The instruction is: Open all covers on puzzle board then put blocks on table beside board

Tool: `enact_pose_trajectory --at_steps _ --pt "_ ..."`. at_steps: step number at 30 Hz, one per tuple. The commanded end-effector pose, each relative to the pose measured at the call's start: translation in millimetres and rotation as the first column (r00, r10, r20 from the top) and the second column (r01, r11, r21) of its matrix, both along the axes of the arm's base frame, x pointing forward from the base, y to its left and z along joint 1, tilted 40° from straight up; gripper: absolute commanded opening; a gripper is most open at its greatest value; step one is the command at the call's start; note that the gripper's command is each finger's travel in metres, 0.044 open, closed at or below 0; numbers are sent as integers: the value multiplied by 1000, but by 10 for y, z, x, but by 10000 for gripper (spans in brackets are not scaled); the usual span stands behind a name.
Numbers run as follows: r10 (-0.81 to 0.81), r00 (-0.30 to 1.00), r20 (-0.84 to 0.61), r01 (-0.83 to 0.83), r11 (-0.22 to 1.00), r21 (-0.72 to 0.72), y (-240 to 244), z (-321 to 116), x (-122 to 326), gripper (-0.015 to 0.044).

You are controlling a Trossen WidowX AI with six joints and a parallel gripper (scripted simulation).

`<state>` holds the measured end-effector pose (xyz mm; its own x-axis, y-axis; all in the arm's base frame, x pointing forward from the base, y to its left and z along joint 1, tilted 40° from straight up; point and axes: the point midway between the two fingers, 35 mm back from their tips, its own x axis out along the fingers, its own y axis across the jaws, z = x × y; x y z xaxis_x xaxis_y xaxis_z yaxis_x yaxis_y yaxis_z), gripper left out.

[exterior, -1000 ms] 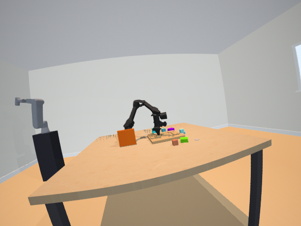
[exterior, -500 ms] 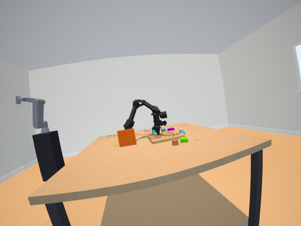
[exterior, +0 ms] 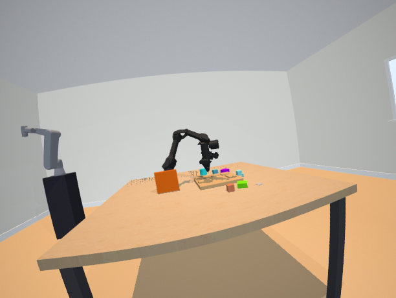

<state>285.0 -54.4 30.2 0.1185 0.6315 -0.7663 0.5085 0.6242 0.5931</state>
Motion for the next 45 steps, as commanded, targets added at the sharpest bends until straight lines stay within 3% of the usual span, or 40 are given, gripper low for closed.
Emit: enact_pose_trajectory --at_steps 1,12,45 --pt "8 1000 -1 -8 1000 -3 26 -22 2 144" --pt "-8 1000 -13 8 1000 1 218 -229 38 144" --pt "-8 1000 -13 8 1000 1 218 -241 36 144"
